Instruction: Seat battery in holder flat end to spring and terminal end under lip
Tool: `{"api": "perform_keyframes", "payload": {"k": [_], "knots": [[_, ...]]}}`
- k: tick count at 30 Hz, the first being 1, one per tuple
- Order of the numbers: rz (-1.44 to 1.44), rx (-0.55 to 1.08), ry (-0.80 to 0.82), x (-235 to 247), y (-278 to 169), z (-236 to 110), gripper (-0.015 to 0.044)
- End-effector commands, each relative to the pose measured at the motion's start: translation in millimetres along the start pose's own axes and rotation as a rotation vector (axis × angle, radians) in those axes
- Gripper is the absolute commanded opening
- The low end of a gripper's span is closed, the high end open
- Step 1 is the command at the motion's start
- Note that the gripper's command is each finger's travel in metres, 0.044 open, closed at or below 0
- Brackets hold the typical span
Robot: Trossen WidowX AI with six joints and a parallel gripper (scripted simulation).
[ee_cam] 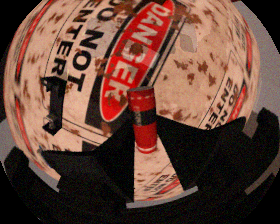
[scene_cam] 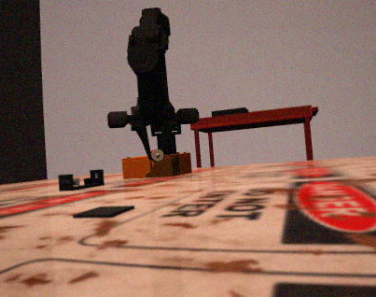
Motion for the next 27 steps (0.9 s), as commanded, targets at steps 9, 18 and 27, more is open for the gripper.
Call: {"api": "perform_keyframes", "payload": {"k": [9, 18, 27], "knots": [[-0.457, 0.009, 0.003, 29.5, -0.7, -8.4, 0.0084], [-0.832, 0.006, 0.006, 52.0, 2.1, -12.4, 0.0084], [-1.202, 0.002, 0.008, 74.3, 6.7, -16.5, 0.0084]]}}
Point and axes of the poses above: the point midway between the two fingers, 35 mm back from their tips, its own z axis out along the fingers, its own x axis across the jaws, y = z × x, the point moved 1 cm from there along -z, back along the fingers, and after that the axes turned 2 degrees about -z, right-handed, at the moved point
